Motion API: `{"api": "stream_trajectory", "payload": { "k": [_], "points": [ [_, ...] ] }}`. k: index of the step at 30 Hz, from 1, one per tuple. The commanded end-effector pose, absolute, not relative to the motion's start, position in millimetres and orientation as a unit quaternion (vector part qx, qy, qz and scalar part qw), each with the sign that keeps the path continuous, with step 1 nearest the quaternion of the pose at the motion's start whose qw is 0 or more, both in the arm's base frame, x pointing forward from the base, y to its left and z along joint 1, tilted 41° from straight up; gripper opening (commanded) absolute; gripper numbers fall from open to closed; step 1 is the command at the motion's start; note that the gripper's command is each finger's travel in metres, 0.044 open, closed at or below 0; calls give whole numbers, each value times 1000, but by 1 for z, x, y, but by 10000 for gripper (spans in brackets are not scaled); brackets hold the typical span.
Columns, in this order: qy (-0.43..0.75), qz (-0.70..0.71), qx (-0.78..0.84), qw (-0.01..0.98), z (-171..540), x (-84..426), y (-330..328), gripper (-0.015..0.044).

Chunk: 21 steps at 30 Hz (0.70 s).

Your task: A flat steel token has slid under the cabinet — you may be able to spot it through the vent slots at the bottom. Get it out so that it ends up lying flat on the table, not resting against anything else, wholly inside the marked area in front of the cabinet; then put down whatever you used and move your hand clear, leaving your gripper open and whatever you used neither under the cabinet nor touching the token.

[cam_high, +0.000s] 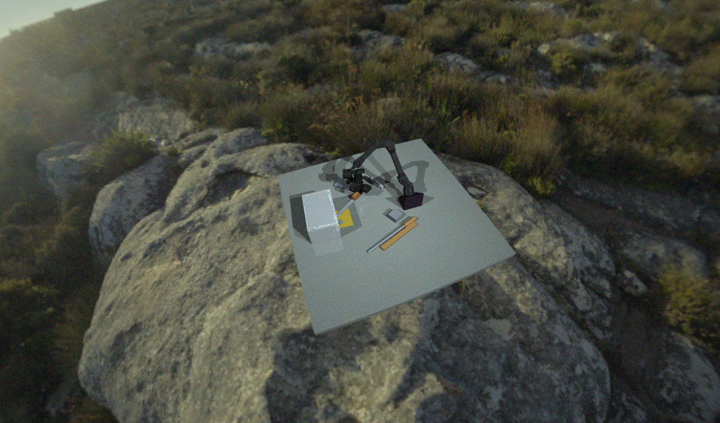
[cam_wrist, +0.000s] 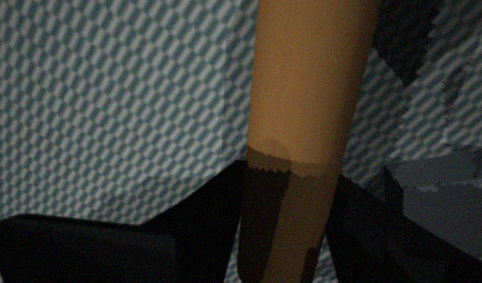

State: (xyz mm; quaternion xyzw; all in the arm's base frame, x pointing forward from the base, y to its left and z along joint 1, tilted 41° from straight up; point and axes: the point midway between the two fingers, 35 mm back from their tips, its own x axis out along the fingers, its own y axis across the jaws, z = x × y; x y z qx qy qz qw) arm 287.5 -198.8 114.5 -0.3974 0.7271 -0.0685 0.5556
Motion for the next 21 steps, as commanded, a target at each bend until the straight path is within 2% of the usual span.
{"api": "stream_trajectory", "payload": {
  "k": [1, 21],
  "points": [
    [726, -69, -397, 557, 111, 295, -196, 0],
    [726, -69, -397, 557, 101, 320, -186, 0]
  ]
}}
